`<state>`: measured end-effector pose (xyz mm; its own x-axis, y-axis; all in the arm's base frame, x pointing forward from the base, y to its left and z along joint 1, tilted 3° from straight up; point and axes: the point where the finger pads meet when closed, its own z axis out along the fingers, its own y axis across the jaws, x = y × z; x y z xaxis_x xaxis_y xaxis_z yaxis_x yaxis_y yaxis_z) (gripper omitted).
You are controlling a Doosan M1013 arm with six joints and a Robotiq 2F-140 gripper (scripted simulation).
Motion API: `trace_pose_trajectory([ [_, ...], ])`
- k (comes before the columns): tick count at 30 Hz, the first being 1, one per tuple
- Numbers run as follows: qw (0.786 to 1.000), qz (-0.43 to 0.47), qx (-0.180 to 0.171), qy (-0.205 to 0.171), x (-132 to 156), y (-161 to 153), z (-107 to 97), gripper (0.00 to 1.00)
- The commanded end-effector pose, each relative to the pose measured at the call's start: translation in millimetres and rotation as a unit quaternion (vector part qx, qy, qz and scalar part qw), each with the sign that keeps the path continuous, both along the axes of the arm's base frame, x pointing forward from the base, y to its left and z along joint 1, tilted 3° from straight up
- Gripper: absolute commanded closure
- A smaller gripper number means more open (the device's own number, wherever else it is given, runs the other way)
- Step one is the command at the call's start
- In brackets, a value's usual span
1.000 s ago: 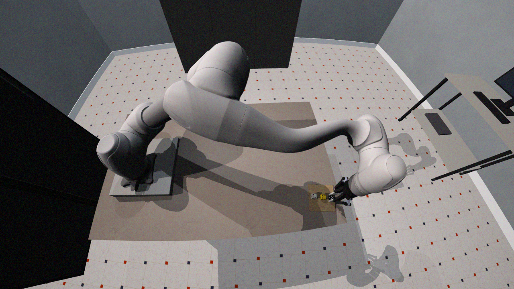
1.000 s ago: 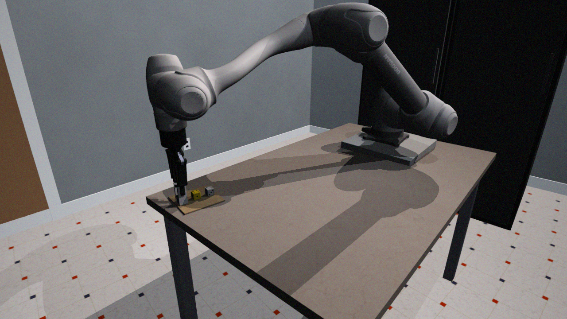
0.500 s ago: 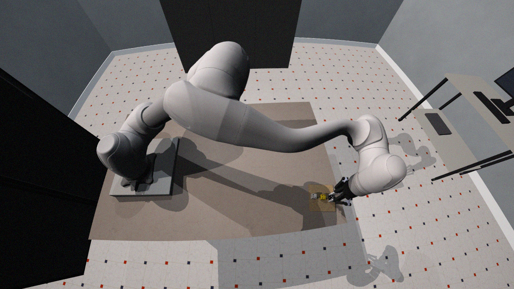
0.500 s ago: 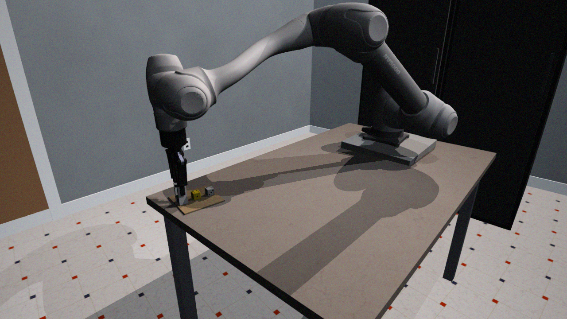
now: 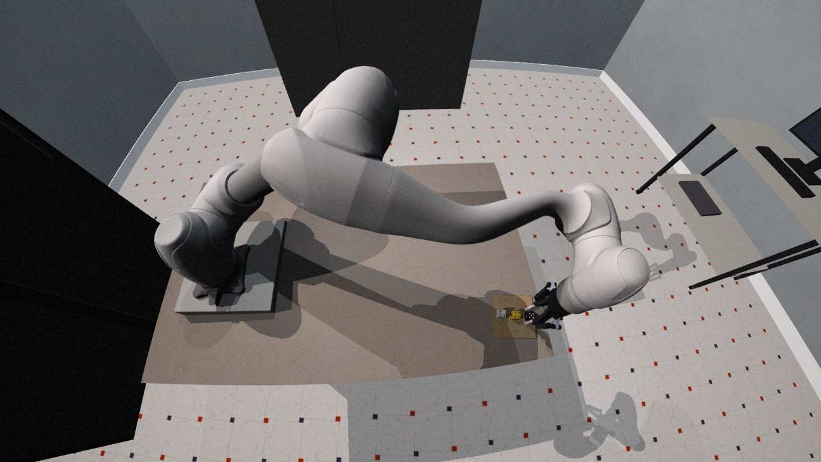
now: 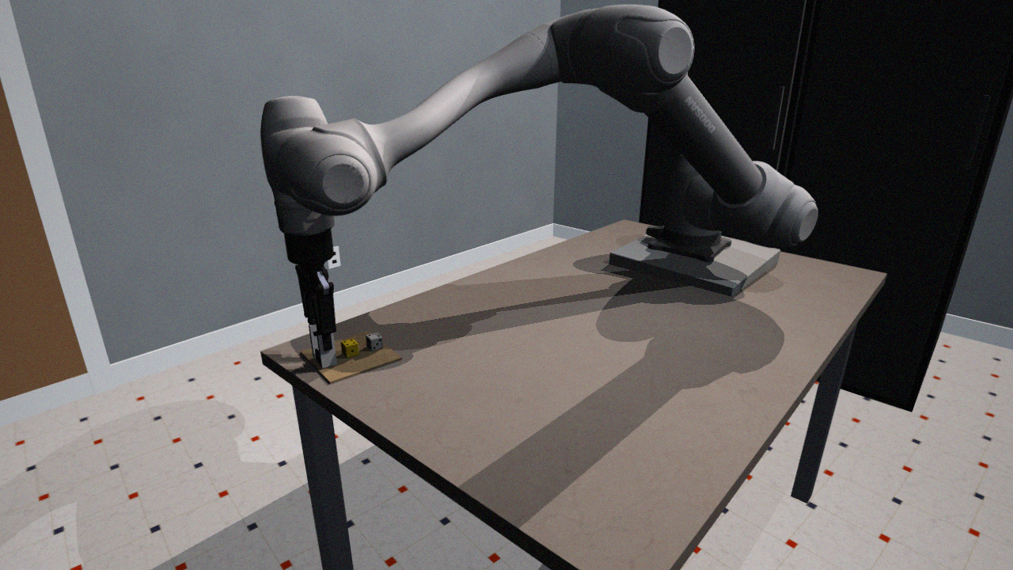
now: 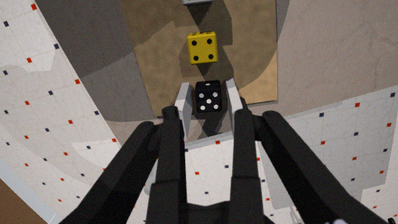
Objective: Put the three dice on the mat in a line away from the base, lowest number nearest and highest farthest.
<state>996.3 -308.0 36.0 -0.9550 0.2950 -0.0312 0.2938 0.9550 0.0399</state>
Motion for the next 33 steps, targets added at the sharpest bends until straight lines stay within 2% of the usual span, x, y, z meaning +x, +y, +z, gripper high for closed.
trace_pose_trajectory([
  [1,1.0,0.0,0.0,-0.001,0.5,-0.1,1.9,0.68],
  [15,1.0,0.0,0.0,-0.001,0.2,-0.2,7.4,0.68],
  [19,1.0,0.0,0.0,-0.001,-0.4,-0.7,21.7,0.68],
  [29,1.0,0.0,0.0,-0.001,-2.7,-2.2,73.8,0.68],
  [33,1.0,0.0,0.0,-0.001,-3.0,-2.4,81.4,0.68],
])
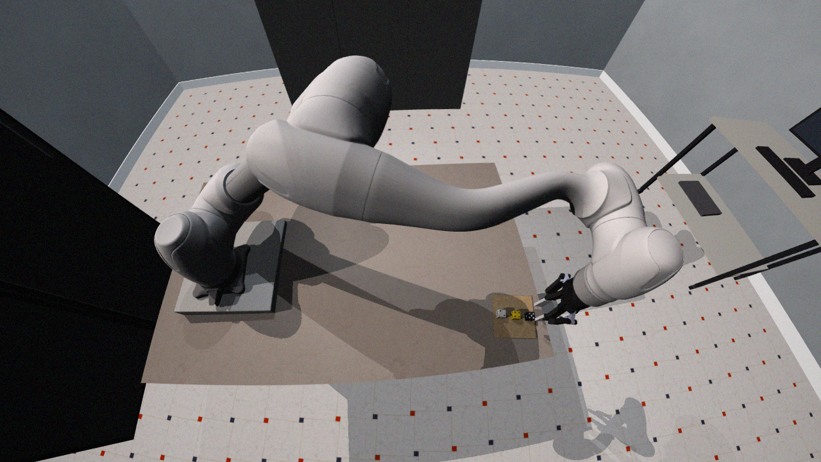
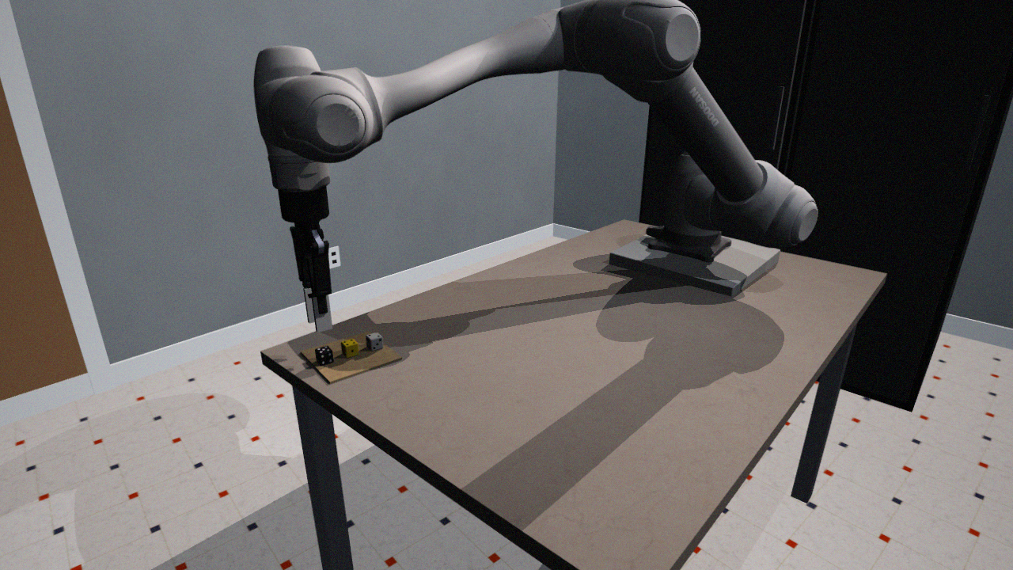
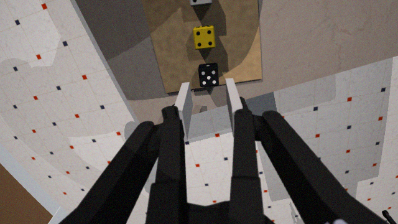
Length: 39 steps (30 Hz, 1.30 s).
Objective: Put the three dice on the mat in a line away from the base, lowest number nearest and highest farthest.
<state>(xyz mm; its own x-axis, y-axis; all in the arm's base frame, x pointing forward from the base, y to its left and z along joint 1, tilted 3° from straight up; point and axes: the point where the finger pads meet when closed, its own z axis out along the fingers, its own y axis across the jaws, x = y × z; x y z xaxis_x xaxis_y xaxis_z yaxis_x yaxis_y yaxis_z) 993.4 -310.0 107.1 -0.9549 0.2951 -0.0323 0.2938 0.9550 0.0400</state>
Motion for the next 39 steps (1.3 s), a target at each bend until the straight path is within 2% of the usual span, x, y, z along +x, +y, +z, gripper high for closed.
trace_pose_trajectory([
  [1,1.0,0.0,0.0,0.0,-0.2,-0.4,13.3,0.68],
  [8,1.0,0.0,0.0,0.0,-0.5,-0.6,20.7,0.68],
  [9,1.0,0.0,0.0,0.0,-0.5,-0.6,20.7,0.0],
  [33,1.0,0.0,0.0,0.0,-0.6,-0.7,21.3,0.0],
  [39,1.0,0.0,0.0,0.0,-1.1,-1.0,32.8,0.0],
])
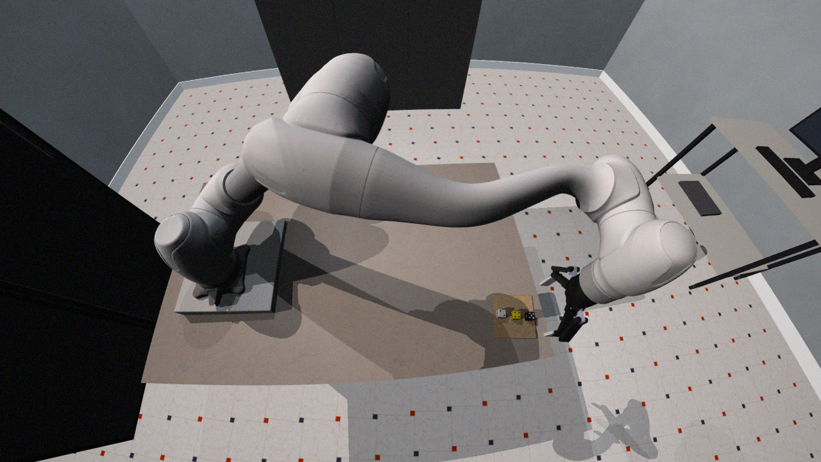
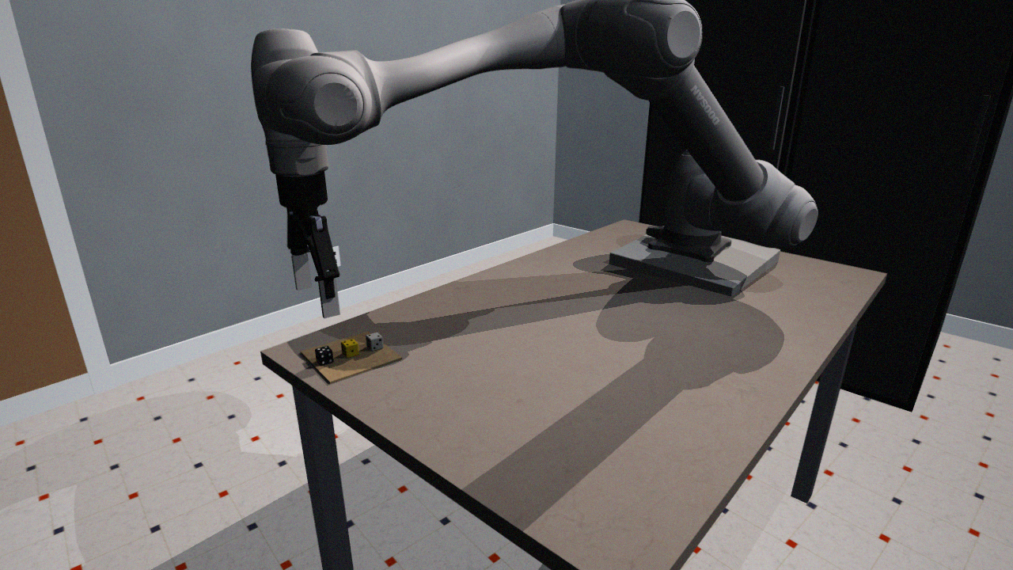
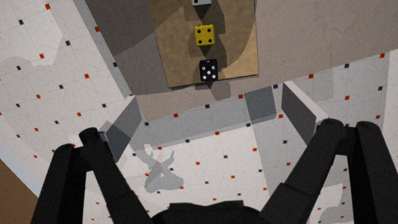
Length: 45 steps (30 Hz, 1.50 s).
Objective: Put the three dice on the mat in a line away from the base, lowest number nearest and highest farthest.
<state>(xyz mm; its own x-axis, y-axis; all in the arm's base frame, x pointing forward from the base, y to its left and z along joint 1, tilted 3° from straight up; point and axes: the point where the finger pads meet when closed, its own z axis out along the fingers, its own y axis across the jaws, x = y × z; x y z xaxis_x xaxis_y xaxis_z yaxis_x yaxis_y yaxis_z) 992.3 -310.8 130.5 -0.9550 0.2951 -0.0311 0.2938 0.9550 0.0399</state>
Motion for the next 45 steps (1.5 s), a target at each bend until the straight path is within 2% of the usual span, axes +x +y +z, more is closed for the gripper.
trace_pose_trajectory([
  [1,1.0,0.0,0.0,-0.001,-0.1,-0.4,12.8,0.0],
  [9,1.0,0.0,0.0,-0.001,-1.6,-1.3,46.2,0.0],
  [18,1.0,0.0,0.0,-0.001,-2.4,-1.9,64.4,0.0],
  [45,1.0,0.0,0.0,-0.001,-2.5,-1.9,66.6,0.0],
])
